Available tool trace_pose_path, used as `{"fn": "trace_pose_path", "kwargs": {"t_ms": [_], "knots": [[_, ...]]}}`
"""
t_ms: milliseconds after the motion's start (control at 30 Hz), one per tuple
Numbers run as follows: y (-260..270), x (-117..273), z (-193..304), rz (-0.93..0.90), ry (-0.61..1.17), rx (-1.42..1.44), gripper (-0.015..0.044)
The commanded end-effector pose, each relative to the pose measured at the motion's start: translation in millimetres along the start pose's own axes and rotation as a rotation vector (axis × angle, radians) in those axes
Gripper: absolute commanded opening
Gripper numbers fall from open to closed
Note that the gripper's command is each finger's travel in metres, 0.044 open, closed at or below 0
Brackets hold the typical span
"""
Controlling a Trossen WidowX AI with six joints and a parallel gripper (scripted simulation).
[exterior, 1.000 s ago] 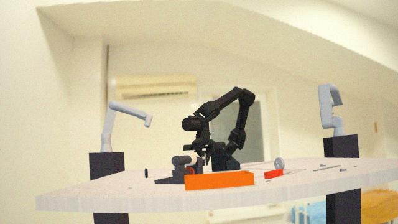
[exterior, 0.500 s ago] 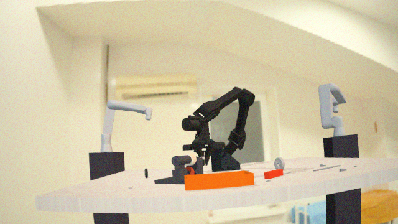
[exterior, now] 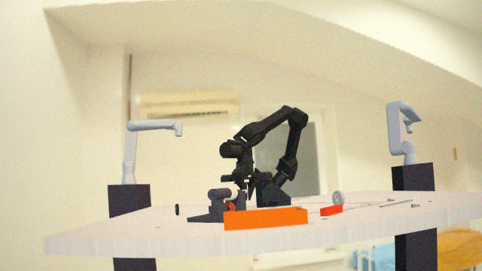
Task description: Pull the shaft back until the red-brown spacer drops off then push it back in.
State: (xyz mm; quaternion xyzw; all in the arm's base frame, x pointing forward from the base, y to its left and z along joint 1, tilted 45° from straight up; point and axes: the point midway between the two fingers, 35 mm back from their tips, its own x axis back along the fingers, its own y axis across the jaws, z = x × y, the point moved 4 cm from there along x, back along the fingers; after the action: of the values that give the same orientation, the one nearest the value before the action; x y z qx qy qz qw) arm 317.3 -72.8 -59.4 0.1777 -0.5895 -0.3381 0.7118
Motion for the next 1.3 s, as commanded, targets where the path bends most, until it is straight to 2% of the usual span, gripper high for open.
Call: {"fn": "trace_pose_path", "kwargs": {"t_ms": [0,1267], "knots": [[0.4,2.1,-4.9,-0.001,-0.014,0.003,0.0000],[0.6,2.3,-16.0,-0.001,-0.014,0.003,0.0000]]}}
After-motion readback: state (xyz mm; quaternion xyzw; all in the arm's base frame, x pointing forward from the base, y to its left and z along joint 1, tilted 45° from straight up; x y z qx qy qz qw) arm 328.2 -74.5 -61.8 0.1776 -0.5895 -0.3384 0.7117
